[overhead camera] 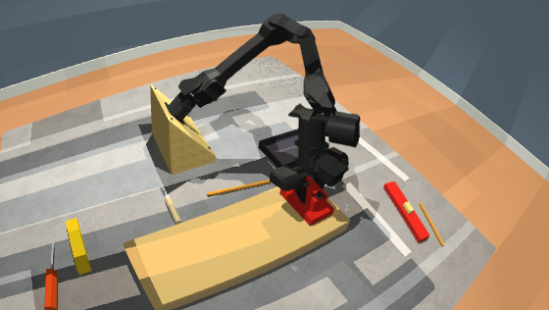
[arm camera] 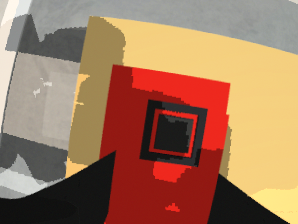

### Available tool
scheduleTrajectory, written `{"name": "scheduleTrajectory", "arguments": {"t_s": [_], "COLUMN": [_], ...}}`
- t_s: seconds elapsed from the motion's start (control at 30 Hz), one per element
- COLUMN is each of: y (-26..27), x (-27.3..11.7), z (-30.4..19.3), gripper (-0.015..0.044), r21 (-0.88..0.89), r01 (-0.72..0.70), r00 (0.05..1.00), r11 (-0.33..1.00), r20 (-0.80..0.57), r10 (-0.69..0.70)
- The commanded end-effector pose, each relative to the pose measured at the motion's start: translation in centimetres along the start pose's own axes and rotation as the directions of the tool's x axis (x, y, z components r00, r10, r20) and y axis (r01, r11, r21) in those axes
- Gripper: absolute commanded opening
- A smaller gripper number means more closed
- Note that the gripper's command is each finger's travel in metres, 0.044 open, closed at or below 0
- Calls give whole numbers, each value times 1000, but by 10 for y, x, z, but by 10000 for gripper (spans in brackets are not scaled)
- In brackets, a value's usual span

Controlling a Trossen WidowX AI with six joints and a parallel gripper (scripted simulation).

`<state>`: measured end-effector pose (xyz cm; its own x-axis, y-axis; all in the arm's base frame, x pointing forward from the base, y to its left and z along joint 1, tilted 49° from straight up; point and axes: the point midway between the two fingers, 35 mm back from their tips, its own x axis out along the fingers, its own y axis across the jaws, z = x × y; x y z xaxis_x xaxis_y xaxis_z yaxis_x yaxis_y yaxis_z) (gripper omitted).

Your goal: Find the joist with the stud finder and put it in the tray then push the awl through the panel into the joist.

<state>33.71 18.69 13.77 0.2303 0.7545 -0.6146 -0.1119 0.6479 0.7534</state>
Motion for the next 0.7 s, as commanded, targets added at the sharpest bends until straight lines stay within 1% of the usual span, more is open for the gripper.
{"name": "scheduleTrajectory", "arguments": {"t_s": [0.0, 0.67], "y": [1, -40], "x": [0, 0], "z": [-1, -1], "gripper": [0, 0], "r21": [0, 0], "r01": [-1, 1], "r00": [1000, 1000], "r11": [1000, 1000], "r20": [-2, -2], "r10": [1, -1]}}
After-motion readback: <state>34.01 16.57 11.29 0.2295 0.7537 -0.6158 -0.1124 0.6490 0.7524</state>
